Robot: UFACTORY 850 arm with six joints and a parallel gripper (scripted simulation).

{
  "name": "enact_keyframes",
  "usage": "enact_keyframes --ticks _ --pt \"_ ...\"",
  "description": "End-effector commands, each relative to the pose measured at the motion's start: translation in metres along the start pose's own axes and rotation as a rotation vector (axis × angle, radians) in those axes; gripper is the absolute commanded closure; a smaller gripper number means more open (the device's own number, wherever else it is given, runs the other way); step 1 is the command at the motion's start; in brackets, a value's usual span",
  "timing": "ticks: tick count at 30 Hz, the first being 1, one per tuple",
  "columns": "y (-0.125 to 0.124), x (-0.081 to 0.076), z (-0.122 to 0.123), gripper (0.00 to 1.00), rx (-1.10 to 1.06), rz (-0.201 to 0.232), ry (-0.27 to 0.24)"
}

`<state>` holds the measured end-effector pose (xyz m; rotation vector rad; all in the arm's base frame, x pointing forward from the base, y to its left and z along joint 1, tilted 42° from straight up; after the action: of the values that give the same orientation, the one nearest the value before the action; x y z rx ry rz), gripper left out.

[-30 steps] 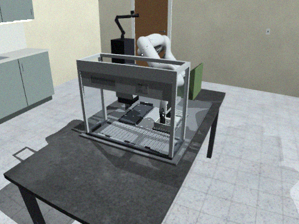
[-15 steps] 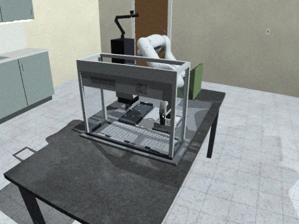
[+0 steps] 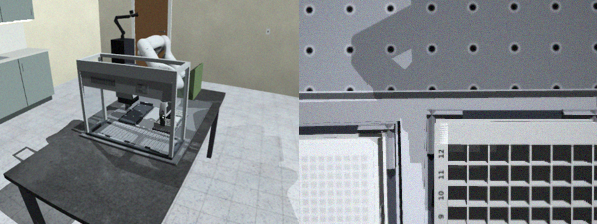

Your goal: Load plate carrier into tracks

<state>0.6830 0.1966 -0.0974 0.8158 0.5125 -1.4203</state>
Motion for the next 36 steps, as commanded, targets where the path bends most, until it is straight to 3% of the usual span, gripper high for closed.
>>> enact_keyframes --ticks 1,34,35,36 --pt "0.0007 0.0024 -0.0002 0.0 0.001 0.002 0.001" --pt "0.0008 0.0103 -0.0002 0.0 0.001 0.002 0.001" --pt "0.0008 0.01 -0.0002 1.0 0.001 0.002 0.001" --pt "0.0008 0.01 -0.0002 1.0 0.001 0.002 0.001"
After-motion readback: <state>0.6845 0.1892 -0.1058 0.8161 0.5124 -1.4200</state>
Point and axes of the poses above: the point where the finger pads meet when closed, its own x axis out along the fingers, its own y axis across the jaws, z = x × y, the point moved 6 cm from there along -x, back along the fingers, and after that the axes turned 15 degrees about x, right-handed, at the moved point
